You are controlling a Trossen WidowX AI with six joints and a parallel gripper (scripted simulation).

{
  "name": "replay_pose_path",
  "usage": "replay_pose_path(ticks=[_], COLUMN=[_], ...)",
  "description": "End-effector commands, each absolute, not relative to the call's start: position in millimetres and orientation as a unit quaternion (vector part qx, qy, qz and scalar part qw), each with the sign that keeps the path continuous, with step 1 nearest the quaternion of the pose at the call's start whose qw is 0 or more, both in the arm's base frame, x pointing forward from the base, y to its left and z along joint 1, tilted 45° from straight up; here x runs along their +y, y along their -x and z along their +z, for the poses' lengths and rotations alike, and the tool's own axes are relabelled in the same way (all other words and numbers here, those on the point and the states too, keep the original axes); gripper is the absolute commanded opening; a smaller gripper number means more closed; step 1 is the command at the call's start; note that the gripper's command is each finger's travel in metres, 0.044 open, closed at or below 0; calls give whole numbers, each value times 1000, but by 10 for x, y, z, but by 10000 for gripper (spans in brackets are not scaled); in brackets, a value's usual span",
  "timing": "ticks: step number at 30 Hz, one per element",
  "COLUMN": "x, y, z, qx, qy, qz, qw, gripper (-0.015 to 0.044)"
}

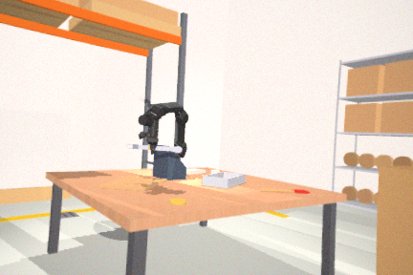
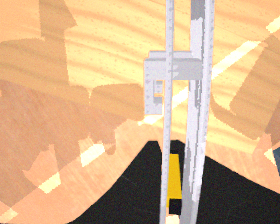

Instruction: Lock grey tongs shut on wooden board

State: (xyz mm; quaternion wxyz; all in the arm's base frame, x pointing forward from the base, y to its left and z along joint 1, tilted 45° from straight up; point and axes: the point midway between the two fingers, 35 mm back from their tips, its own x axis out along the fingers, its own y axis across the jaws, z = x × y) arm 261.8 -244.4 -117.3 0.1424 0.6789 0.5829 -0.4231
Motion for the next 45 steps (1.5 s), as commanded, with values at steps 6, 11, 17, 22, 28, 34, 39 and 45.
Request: replay_pose_path(ticks=[6,11,17,22,28,34,39,45], x=[-2524,-2558,-2596,-2626,-2658,-2689,-2711,-2722], y=[-2490,-2419,-2333,-2260,-2173,-2085,-2011,-1974], z=[-1235,-1273,-1317,-1353,-1396,-1439,-1474,-1492], qx=[506,456,390,332,258,182,116,83], qy=[-693,-693,-684,-670,-645,-612,-578,-559], qz=[-513,-558,-606,-640,-673,-698,-712,-717], qw=[32,-34,-113,-177,-253,-325,-381,-408], gripper=[-150,-150,-150,-150,-150,-150,-150,-150])
